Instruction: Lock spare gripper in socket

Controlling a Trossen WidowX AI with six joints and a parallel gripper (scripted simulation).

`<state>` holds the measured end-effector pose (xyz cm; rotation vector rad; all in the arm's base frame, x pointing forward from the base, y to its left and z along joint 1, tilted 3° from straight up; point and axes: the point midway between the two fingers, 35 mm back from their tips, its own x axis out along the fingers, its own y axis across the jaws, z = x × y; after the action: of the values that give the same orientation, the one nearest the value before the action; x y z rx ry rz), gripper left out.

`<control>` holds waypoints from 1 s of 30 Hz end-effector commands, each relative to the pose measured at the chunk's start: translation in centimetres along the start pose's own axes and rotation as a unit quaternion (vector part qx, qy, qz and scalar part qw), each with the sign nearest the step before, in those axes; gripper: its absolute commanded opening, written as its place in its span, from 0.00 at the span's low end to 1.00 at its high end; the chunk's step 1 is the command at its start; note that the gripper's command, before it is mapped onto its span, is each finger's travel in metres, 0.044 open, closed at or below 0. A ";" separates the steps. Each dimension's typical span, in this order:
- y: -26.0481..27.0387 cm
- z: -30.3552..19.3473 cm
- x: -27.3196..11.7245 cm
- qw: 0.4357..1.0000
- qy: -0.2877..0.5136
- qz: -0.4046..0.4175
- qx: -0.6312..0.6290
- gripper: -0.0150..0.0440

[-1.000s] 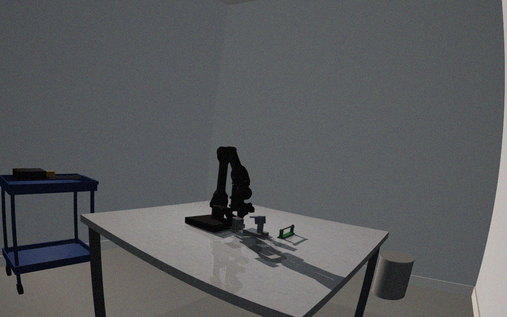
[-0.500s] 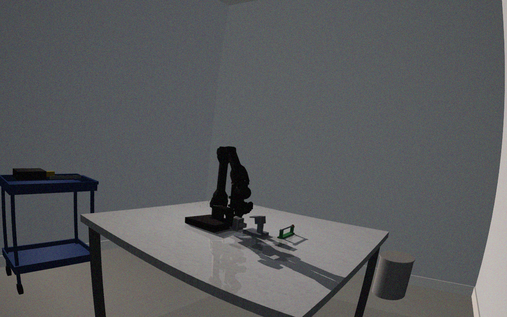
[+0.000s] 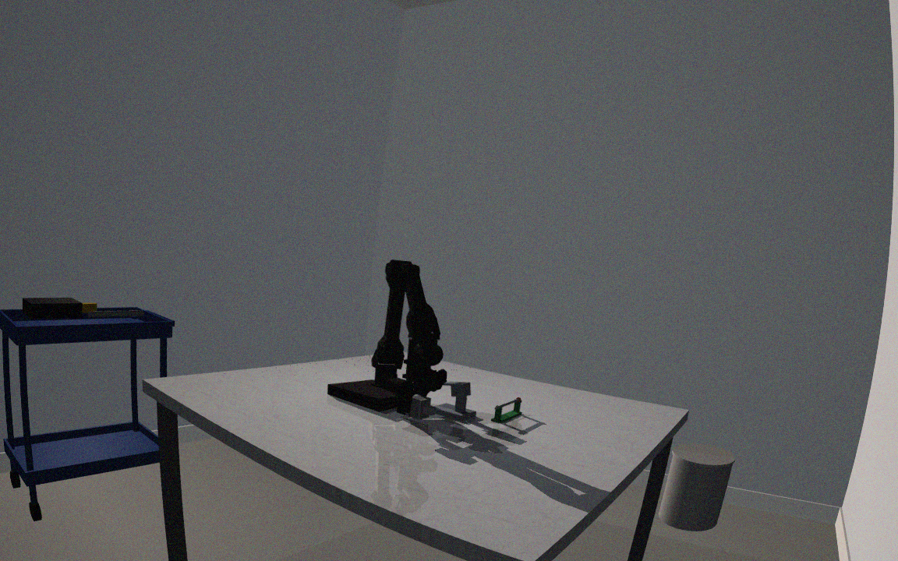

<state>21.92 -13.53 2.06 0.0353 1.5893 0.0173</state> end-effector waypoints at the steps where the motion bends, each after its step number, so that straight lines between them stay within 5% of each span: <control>1: -0.1 0.0 0.4 1.000 -0.001 -0.002 -0.002 0.25; 5: -0.1 0.0 1.0 1.000 -0.001 -0.002 -0.002 0.25; 22: 0.0 0.0 0.7 1.000 0.000 0.000 0.000 1.00; 30: 0.1 -0.1 -0.9 1.000 0.003 0.002 0.000 1.00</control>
<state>21.77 -13.44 2.34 0.0387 1.5961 0.0210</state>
